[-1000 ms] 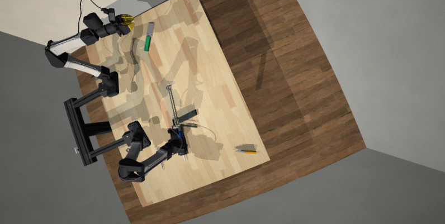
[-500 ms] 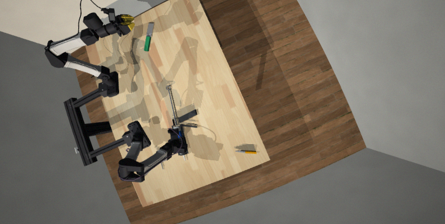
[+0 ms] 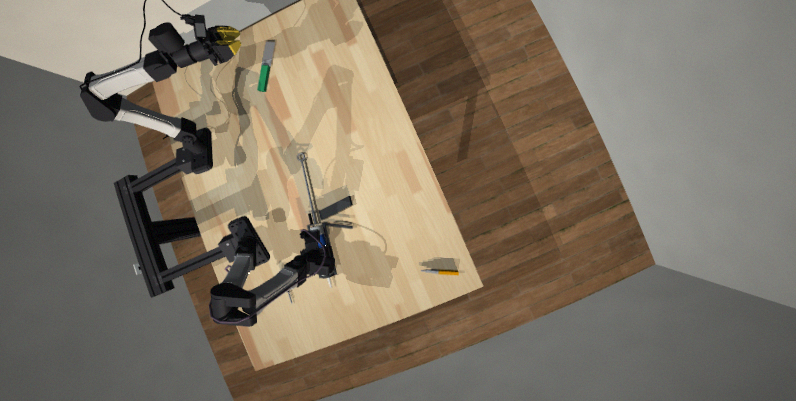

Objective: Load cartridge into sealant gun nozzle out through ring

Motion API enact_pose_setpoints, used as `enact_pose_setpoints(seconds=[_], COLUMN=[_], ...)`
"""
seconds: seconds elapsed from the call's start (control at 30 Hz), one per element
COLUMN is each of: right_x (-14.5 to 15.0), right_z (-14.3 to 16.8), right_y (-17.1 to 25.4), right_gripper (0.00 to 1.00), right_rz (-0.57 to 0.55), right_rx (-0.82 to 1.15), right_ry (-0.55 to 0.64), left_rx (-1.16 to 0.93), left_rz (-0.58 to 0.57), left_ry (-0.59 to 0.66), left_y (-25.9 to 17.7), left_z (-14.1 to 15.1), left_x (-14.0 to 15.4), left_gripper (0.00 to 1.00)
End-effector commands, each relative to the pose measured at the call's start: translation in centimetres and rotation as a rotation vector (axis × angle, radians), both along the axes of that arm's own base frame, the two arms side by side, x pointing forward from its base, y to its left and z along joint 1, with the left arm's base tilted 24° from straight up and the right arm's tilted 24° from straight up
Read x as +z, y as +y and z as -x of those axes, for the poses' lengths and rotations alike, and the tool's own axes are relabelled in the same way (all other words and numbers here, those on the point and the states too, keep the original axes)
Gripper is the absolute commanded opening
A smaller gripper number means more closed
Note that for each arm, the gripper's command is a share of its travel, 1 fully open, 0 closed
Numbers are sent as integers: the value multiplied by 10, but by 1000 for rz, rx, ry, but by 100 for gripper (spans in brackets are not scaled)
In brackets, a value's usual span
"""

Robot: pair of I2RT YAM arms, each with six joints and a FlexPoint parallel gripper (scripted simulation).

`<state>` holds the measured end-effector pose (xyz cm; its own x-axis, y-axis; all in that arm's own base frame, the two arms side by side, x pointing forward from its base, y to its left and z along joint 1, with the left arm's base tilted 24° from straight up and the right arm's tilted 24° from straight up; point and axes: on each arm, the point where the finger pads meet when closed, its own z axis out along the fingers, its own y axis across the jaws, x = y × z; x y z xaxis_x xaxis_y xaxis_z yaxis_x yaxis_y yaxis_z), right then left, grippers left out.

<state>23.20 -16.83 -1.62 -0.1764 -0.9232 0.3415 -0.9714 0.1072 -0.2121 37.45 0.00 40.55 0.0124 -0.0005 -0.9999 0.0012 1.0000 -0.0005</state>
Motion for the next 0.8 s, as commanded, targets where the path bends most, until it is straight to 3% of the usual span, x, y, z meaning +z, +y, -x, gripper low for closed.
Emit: enact_pose_setpoints(seconds=[0.0,0.47,0.67,0.7,0.77], right_x=[5,-10,-4,-5,-5], right_z=[-2,7,2,5,5], right_y=[1,5,3,3,3], right_gripper=[59,59,59,0,0], right_rz=[15,-22,-20,-24,-24], right_rx=[5,7,12,6,3], right_ry=[-21,40,28,29,27], left_rx=[-13,-13,-13,-13,-13], left_rz=[2,2,2,2,2], left_ry=[-49,-49,-49,-49,-49], left_y=[-6,-6,-6,-6,-6], left_z=[0,0,0,0,0], left_x=[21,21,21,21,21], left_gripper=[53,53,53,53,53])
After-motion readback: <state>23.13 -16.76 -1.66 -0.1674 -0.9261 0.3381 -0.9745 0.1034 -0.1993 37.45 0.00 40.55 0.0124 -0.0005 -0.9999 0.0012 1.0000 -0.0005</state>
